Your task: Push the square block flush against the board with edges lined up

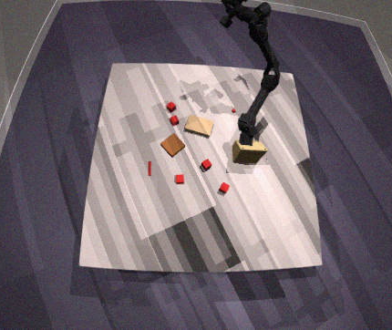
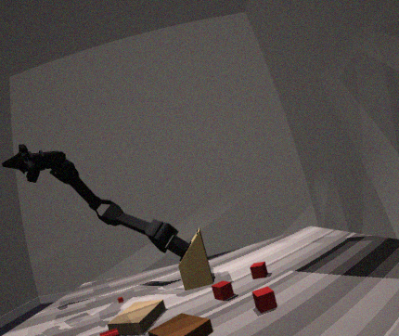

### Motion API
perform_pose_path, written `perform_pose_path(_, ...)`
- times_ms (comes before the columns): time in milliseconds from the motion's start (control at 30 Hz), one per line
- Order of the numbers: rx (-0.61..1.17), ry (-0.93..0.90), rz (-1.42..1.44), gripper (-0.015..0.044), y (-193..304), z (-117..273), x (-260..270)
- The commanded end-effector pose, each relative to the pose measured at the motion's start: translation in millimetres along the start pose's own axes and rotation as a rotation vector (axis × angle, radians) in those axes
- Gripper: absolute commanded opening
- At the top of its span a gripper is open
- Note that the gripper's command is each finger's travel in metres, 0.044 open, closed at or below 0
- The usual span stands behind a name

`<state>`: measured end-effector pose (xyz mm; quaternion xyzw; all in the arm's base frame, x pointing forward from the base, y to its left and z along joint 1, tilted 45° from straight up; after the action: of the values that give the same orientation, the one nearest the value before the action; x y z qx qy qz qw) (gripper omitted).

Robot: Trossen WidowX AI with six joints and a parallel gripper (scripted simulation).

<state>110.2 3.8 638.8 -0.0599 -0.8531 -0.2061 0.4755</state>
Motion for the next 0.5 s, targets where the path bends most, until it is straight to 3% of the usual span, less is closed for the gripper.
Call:
perform_pose_path(0, 0.048, 0.009, 0.077, 0.0000, 17.4, -5.4, -15.6)
perform_pose_path(467, 0.193, 0.063, 0.334, 0.0000, 63.7, -14.9, -58.1)
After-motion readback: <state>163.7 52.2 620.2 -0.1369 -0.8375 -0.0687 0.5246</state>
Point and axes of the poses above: the point midway between the two fingers, 35 mm back from their tips, its own z axis back along the fingers, its own x axis across the jaws, y = z × x, the point moved 7 cm from there along z, back along the fingers, and after that the axes turned 8 degrees about -z, right-handed, at the moved point
